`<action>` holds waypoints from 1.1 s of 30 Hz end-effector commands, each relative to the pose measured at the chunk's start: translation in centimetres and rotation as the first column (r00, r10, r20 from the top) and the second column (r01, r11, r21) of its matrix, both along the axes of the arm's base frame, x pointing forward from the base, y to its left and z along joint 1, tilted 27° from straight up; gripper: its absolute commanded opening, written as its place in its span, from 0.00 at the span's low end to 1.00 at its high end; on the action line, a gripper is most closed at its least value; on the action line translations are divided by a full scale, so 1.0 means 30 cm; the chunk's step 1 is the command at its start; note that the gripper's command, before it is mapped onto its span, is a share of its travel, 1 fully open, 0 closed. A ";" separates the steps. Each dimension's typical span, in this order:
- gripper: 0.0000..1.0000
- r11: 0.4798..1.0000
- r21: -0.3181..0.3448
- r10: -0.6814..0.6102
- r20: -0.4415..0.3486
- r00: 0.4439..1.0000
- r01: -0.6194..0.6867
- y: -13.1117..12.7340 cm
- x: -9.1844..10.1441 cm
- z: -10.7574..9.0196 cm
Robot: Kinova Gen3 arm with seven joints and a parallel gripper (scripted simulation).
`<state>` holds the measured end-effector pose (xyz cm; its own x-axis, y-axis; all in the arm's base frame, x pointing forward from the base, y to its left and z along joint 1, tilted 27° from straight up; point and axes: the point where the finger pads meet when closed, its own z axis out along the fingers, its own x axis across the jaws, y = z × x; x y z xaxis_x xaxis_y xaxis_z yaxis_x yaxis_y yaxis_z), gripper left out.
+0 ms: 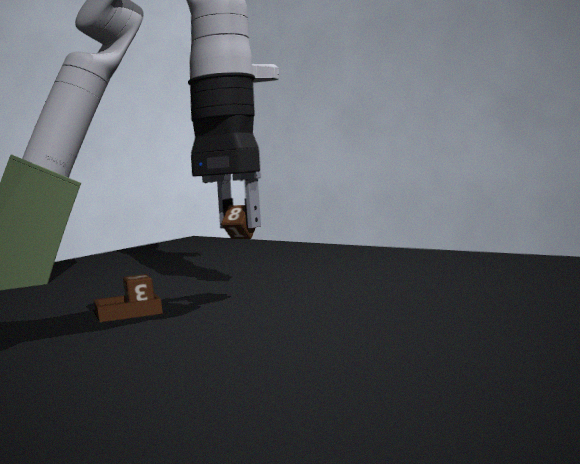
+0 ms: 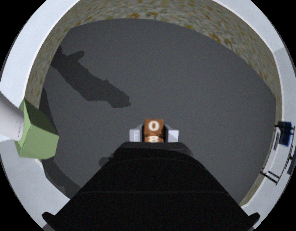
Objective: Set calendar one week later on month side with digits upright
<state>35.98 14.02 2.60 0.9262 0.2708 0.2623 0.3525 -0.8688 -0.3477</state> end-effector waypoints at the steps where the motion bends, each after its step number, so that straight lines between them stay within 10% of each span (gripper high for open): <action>1: 0.57 1.000 0.009 -0.013 -0.007 1.000 0.013 -0.020 0.004 -0.006; 15: 0.57 0.999 0.033 -0.006 -0.013 1.000 0.007 -0.019 0.007 -0.007; 33: 0.57 0.974 0.224 0.054 -0.061 0.997 -0.039 -0.023 0.011 -0.012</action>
